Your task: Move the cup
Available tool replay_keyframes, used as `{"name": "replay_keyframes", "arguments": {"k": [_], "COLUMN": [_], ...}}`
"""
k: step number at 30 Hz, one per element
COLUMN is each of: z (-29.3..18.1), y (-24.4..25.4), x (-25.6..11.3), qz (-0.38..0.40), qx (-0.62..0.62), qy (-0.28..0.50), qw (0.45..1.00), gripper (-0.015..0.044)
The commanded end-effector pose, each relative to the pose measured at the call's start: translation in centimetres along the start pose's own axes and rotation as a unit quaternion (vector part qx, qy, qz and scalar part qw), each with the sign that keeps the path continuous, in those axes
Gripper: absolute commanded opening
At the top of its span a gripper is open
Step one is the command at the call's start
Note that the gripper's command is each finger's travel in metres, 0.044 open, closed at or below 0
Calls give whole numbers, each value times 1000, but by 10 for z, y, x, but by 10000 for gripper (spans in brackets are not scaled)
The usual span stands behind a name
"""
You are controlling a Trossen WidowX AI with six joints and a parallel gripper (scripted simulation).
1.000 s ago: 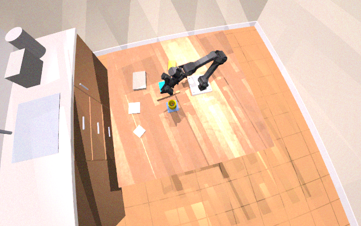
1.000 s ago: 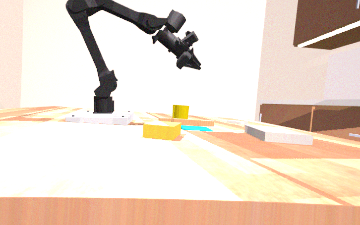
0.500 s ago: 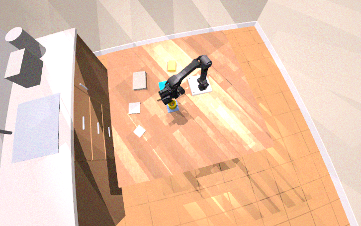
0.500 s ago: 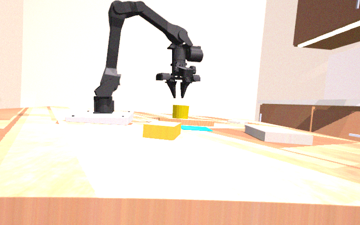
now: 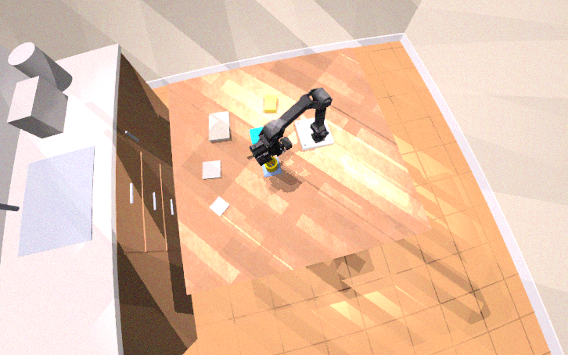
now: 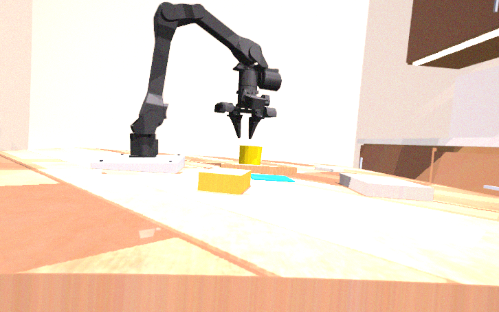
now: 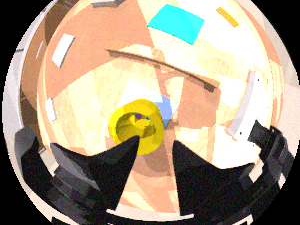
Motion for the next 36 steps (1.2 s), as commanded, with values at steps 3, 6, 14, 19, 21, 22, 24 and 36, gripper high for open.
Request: {"name": "replay_keyframes", "arguments": {"k": [3,6,14,19,21,22,24,36], "z": [0,0,0,0,0,0,0,0], "y": [-1,-1,-1,-2,-2,-2,-2,-4], "x": [13,18,31,40,43,44,48,58], "qz": [-8,-8,-8,-8,-8,-8,-8,-8], "qx": [2,2,2,2,2,2,2,2], "qy": [-2,-2,-2,-2,-2,-2,-2,-2], "qw": [1000,1000,1000,1000,1000,1000,1000,1000], "gripper": [166,166,166,166,166,166,166,166]}}
Point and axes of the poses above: the point midway between the two fingers, 35 mm back from their tips, its own x axis out along the fingers, its own y axis across the jaws, z = x × y, the point moved 1 cm from there along -x, back along the fingers, and after that the axes turned 3 degrees about x, right-handed, at the moved point
